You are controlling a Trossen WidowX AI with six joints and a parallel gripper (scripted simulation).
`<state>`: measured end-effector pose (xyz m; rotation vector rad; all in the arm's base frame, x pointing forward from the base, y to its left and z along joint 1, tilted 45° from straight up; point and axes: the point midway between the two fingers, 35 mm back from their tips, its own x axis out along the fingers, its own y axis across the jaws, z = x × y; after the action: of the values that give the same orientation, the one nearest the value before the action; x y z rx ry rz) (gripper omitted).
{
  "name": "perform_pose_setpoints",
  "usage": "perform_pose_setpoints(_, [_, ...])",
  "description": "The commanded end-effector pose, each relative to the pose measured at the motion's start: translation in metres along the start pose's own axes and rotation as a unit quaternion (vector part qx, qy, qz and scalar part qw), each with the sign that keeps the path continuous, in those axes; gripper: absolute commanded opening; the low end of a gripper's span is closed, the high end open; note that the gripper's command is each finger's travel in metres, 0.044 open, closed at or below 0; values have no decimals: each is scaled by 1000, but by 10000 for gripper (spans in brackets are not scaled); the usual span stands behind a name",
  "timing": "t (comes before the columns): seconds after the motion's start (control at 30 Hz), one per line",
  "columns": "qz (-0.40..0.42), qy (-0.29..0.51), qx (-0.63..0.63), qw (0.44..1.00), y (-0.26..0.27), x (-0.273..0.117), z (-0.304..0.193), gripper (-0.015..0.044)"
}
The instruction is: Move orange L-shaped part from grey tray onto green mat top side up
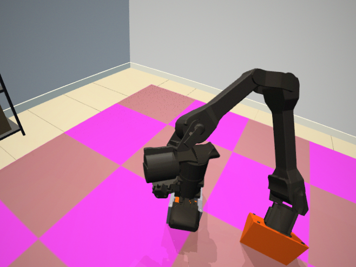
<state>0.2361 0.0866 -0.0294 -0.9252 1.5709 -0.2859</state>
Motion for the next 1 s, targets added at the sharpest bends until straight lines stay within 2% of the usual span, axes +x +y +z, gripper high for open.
perform_pose_setpoints(0.0, [-3, 0, -2, 1000, -1, 6, 0, 180])
perform_pose_setpoints(0.57, [-4, 0, -2, 1000, -1, 34, 0, 180])
perform_pose_setpoints(0.97, [-4, 0, -2, 1000, -1, 35, -1, 180])
